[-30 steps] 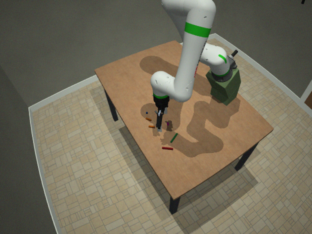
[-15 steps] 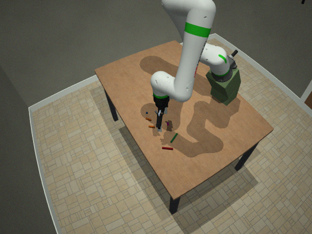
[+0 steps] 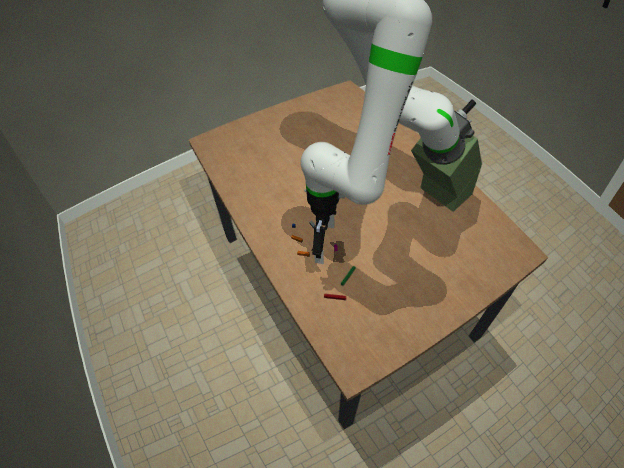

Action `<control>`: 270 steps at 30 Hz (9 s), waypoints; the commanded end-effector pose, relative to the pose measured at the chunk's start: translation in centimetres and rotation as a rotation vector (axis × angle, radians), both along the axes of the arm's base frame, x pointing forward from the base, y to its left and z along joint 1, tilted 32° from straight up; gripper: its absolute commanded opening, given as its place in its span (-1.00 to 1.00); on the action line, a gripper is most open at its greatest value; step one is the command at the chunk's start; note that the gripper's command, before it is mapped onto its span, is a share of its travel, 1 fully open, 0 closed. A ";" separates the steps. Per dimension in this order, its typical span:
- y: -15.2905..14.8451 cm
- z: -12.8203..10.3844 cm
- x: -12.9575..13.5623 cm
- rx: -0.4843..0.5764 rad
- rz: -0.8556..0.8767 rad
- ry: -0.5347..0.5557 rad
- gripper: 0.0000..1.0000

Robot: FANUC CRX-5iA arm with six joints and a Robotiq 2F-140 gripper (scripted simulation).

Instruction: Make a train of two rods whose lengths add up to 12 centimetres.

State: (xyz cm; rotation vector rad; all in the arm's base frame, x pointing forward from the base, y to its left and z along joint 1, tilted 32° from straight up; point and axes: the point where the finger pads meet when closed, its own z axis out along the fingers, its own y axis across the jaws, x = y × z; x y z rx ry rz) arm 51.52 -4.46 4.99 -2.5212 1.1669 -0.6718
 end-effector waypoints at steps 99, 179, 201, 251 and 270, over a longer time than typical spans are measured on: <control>-11.8 3.2 2.1 -0.716 1.159 -0.076 -0.31; -11.8 -1.3 4.8 -0.715 1.160 -0.075 -0.31; -11.8 -1.3 4.8 -0.715 1.160 -0.075 -0.31; -11.7 -2.8 5.7 -0.715 1.160 -0.075 -0.31; -11.7 -2.8 5.7 -0.715 1.160 -0.075 -0.55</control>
